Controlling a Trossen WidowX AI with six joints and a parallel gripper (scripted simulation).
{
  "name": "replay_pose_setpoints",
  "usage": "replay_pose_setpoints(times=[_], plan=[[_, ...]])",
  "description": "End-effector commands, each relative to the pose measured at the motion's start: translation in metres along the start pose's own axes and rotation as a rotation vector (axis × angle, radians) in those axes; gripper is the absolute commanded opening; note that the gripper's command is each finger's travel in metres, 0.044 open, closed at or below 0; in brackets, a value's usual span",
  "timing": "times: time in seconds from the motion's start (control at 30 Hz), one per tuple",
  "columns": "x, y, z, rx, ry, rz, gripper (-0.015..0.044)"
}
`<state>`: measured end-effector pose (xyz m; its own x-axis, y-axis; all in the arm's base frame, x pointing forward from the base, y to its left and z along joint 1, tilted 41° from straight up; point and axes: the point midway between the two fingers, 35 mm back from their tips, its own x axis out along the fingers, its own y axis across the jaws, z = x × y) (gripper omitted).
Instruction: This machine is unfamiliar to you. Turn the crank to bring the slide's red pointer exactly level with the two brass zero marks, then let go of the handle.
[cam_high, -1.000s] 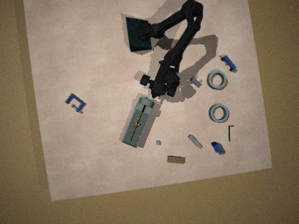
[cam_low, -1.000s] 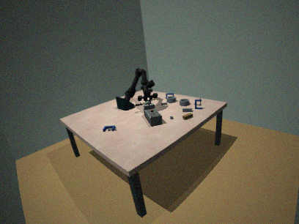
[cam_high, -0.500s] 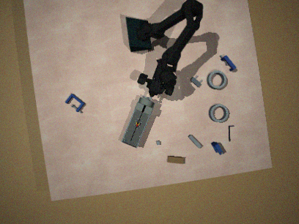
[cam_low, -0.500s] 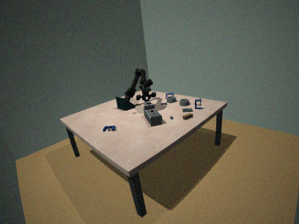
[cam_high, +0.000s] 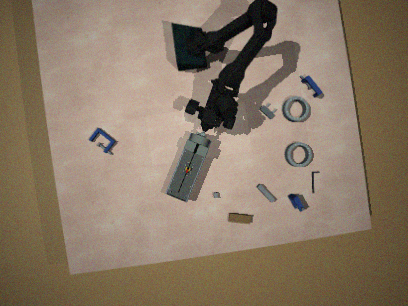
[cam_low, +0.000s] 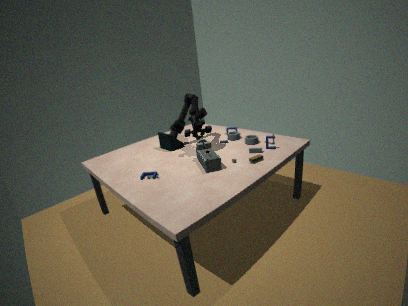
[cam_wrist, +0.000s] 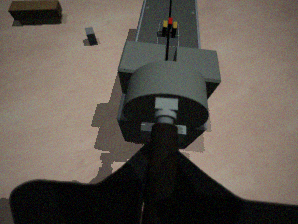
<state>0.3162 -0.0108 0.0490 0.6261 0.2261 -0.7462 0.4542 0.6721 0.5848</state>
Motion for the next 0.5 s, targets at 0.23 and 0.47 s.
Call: replay_pose_setpoints(times=[0.23, 0.47], plan=[[-0.0003, -0.0117, -0.0003, 0.011, -0.008, -0.020, 0.0000], [0.0003, -0.0136, -0.0009, 0.011, -0.008, -0.020, 0.0000]])
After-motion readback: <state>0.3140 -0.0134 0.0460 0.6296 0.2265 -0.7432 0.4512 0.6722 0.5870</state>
